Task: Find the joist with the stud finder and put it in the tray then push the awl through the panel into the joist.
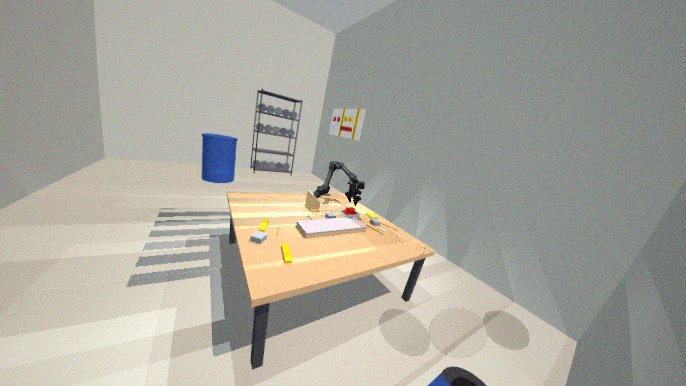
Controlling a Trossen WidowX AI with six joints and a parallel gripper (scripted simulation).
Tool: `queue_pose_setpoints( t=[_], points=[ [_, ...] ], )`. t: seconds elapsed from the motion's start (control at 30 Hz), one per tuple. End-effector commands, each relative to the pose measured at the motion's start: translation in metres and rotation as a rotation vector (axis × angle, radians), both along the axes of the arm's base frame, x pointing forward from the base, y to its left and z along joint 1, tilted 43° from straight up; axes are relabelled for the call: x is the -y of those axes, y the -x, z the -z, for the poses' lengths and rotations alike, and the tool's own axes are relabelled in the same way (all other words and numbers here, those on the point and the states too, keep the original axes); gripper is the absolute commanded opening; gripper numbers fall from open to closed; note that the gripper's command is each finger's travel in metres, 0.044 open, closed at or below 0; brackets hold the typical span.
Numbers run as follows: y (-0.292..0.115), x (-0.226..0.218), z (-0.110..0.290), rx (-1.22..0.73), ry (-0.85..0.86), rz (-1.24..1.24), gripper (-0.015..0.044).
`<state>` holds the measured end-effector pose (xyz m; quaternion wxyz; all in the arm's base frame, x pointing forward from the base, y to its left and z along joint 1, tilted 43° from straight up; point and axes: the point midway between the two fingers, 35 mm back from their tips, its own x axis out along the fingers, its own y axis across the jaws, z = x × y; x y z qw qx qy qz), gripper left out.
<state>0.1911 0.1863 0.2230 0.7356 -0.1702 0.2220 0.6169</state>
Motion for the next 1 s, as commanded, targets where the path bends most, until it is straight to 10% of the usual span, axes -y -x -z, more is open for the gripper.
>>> queue_pose_setpoints(
  t=[0.0,0.37,0.97],
  points=[
    [-0.033,0.027,0.043,-0.11,0.079,0.132,0.044],
    [-0.071,0.156,0.18,-0.537,0.228,0.545,0.044],
    [0.051,0.243,0.31,-1.194,0.093,0.87,0.044]
  ],
)
